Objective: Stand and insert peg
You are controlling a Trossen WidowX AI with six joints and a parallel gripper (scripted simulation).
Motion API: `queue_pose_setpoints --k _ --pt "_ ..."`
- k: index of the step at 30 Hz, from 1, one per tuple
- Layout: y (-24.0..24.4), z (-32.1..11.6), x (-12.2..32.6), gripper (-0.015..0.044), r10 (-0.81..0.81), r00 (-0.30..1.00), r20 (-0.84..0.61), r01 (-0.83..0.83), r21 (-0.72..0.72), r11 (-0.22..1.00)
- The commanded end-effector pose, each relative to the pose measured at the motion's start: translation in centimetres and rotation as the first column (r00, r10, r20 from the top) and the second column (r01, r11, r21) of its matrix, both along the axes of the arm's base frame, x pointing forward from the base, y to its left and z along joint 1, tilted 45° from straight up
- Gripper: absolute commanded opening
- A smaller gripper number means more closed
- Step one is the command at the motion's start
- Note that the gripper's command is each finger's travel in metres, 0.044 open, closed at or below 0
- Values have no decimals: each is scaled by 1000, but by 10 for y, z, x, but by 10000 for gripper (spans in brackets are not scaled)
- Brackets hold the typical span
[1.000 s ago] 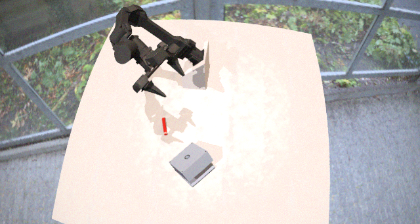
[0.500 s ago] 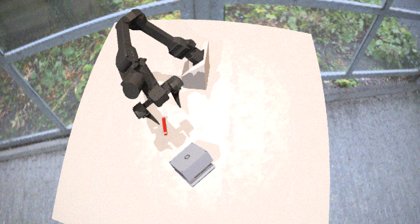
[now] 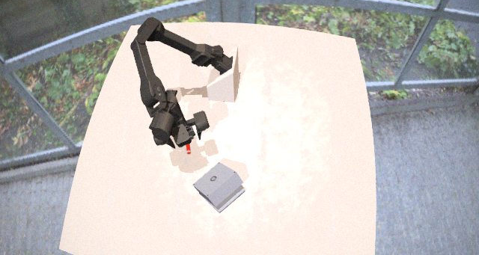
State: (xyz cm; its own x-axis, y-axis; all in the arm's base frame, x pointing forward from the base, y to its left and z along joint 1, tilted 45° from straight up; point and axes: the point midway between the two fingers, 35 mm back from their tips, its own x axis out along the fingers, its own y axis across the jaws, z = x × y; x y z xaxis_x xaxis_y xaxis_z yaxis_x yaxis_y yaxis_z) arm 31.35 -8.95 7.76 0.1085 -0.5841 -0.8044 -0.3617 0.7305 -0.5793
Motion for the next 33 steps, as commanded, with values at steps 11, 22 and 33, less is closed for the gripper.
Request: queue_pose_setpoints --k 11,22,33 --pt "-50 -29 -30 440 -204 979 -16 199 -147 969" --pt "-62 -42 -29 440 -204 979 -17 200 -145 969" --pt "-75 -55 -29 440 -204 979 -17 200 -145 969"
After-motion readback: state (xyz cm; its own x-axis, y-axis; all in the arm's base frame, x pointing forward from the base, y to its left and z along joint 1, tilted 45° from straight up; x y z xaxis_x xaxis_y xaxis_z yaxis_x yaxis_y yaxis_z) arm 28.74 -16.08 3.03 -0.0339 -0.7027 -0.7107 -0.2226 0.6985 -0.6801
